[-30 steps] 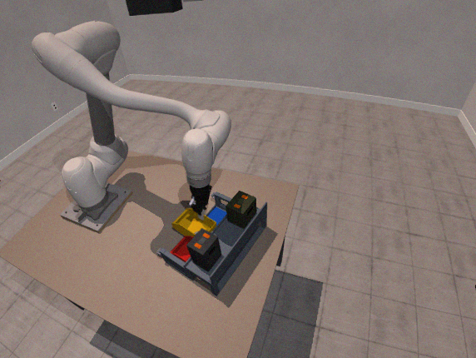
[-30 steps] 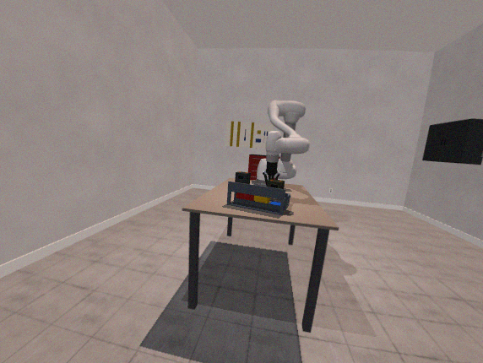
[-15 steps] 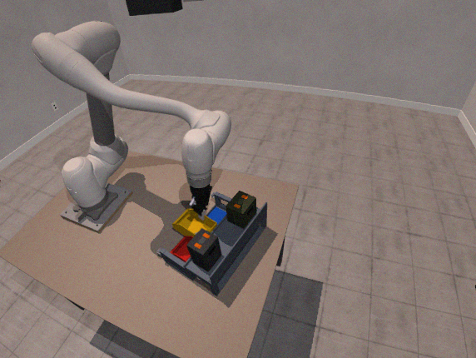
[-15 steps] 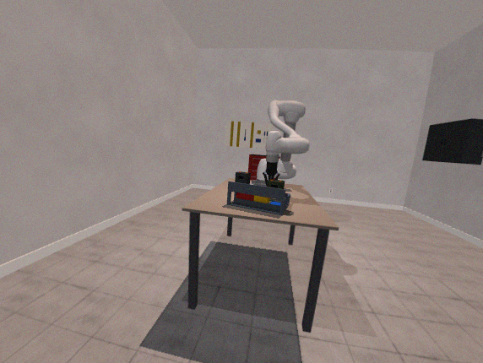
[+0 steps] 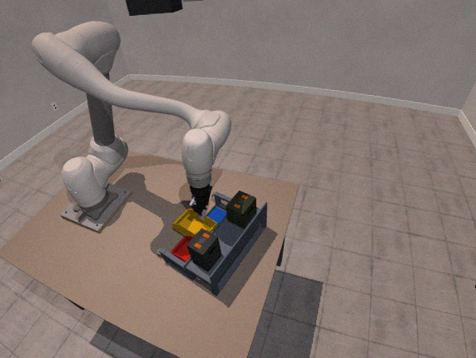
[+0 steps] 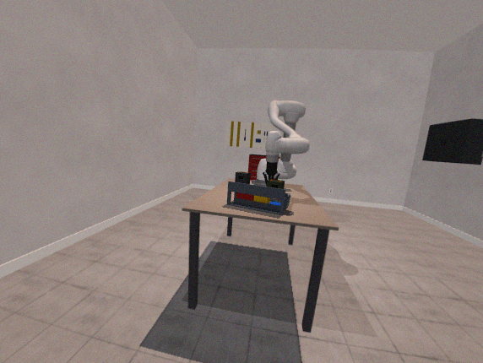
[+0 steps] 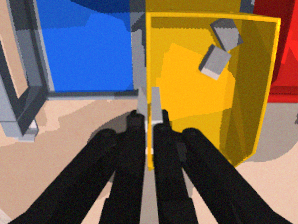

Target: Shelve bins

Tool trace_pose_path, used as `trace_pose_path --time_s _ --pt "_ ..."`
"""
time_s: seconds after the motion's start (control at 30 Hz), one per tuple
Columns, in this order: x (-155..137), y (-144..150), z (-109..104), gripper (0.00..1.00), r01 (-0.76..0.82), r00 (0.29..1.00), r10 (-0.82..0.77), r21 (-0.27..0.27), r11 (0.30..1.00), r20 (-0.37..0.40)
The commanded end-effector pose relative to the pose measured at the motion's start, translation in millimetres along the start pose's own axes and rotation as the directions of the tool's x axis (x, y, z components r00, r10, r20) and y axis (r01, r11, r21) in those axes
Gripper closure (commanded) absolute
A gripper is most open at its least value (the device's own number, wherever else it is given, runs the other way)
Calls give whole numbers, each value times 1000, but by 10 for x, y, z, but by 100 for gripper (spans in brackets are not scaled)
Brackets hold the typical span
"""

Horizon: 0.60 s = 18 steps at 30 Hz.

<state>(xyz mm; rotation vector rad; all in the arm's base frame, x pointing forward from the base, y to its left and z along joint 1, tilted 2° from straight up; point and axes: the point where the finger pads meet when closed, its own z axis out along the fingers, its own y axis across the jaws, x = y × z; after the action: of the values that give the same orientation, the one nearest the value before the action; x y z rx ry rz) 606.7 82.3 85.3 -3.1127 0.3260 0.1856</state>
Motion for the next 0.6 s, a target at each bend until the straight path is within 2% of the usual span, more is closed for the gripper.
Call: trace_pose_path --time_s 0.0,0.57 --pt "0 0 -1 90 0 1000 0 0 1000 0" --pt "30 0 -3 90 0 1000 0 0 1000 -4"
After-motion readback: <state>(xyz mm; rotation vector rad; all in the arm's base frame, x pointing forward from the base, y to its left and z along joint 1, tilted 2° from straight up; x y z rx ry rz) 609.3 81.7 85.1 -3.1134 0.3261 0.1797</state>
